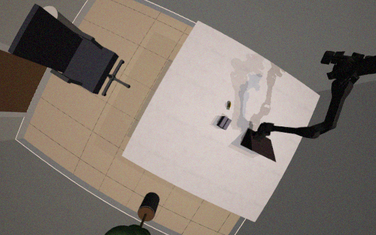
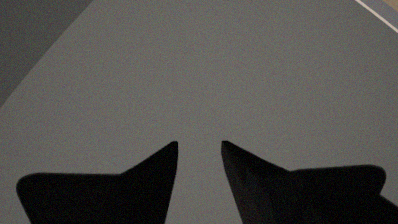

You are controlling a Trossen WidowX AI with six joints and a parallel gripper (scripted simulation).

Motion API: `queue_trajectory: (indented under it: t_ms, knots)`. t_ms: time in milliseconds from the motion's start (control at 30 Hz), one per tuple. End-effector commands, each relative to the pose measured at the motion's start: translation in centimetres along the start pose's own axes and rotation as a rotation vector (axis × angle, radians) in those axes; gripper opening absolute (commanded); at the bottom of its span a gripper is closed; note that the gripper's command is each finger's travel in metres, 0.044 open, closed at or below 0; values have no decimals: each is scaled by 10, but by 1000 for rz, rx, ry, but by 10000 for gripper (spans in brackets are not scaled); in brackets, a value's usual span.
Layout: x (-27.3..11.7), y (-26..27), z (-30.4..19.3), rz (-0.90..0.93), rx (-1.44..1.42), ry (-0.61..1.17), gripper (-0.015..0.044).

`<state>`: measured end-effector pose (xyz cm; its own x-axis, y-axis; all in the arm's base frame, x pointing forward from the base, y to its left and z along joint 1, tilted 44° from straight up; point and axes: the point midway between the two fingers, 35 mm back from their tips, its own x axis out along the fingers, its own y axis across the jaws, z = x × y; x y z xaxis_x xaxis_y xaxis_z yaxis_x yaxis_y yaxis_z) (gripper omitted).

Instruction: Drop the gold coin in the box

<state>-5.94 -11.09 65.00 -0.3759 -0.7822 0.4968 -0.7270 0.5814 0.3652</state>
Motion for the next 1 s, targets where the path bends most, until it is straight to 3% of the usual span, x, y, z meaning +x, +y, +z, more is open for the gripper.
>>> queue_trajectory:
  t_ms: [0, 233, 433, 700, 967]
  knots:
    - [15, -69, 11, -192, -136, -20, 161]
    - [9, -161, 21, -461, -327, -2, 161]
    - [-26, -258, 33, -739, -535, 51, 161]
    - [-115, -363, 56, -1097, -885, 196, 161]
    - [-234, -423, 92, -1402, -1324, 455, 161]
